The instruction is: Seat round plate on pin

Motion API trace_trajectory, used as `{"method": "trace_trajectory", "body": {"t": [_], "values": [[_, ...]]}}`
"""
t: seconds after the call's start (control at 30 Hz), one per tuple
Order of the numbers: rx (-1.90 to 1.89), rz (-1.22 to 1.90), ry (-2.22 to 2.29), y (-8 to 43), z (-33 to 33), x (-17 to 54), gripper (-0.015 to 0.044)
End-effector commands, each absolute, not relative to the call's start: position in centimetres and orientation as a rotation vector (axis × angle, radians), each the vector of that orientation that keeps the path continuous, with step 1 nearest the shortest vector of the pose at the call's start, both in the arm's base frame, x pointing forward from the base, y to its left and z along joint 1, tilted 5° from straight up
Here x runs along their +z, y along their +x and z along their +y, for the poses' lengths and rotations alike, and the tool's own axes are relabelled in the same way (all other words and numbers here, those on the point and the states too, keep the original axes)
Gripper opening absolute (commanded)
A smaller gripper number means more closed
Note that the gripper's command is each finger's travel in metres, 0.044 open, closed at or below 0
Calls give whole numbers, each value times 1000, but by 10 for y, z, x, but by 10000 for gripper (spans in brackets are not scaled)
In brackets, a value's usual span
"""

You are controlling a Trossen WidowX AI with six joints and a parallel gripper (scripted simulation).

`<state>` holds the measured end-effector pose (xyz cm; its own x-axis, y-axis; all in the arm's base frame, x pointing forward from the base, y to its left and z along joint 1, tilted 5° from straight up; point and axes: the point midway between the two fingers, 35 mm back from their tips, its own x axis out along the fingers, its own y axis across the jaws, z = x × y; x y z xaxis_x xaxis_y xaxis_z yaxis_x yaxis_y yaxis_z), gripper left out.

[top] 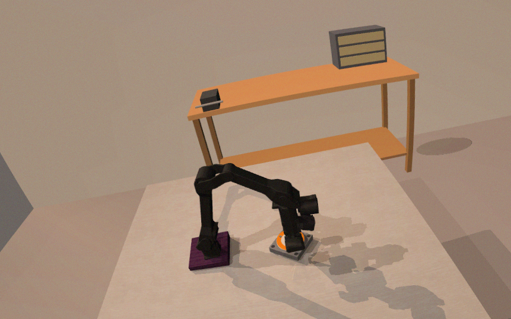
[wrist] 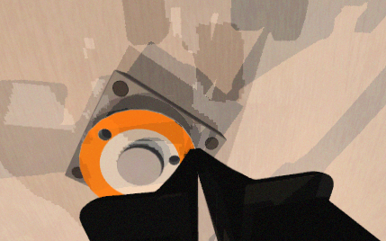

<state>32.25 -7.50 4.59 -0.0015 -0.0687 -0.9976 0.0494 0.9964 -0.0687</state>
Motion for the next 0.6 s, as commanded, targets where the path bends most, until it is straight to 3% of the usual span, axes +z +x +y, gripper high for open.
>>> {"method": "trace_trajectory", "body": {"t": [0.0,0.57], "values": [[-92,1591,-18,316,-76,42,0],[-92,1591,-18,314,-76,42,0]]}}
